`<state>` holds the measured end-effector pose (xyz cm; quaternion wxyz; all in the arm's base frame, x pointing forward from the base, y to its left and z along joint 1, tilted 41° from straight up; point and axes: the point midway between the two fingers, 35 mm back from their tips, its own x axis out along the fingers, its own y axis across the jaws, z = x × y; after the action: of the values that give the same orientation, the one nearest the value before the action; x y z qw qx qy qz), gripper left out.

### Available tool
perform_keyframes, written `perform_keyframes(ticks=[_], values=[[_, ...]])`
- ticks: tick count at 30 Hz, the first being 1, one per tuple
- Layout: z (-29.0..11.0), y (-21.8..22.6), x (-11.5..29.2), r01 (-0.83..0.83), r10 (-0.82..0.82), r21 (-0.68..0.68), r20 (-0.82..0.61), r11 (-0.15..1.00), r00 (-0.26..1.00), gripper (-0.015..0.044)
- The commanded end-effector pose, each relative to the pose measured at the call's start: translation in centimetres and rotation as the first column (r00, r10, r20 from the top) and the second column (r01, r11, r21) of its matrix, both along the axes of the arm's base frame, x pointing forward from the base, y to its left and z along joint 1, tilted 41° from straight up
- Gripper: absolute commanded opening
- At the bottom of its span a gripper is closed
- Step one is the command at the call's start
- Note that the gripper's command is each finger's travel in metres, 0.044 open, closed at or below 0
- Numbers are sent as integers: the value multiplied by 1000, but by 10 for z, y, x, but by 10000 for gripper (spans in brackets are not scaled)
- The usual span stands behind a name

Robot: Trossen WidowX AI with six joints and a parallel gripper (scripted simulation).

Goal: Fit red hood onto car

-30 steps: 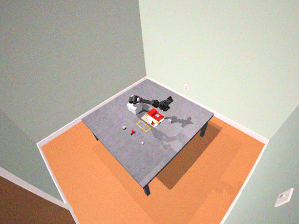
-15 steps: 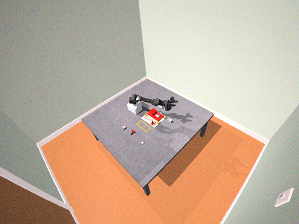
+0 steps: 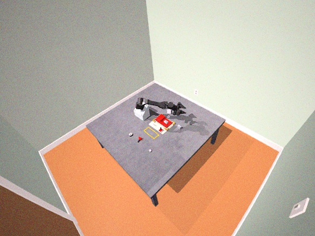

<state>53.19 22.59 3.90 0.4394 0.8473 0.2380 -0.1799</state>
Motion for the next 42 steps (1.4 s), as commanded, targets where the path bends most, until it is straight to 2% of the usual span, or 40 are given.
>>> perform_keyframes(ticks=[1, 8, 15, 22, 29, 32, 42], values=[[-35, -11, -32, 13, -31, -120, -145, 993, 989, 440], [-81, -37, -91, -17, -103, -321, -355, 947, 929, 440], [-109, -70, -157, -112, -199, -510, -516, 853, 834, 440], [-116, -109, -222, -260, -310, -658, -619, 706, 722, 440], [-103, -151, -282, -440, -429, -737, -664, 513, 613, 440], [-99, -158, -291, -478, -452, -743, -667, 469, 592, 440], [-100, -158, -291, -478, -452, -743, -667, 469, 592, 440]])
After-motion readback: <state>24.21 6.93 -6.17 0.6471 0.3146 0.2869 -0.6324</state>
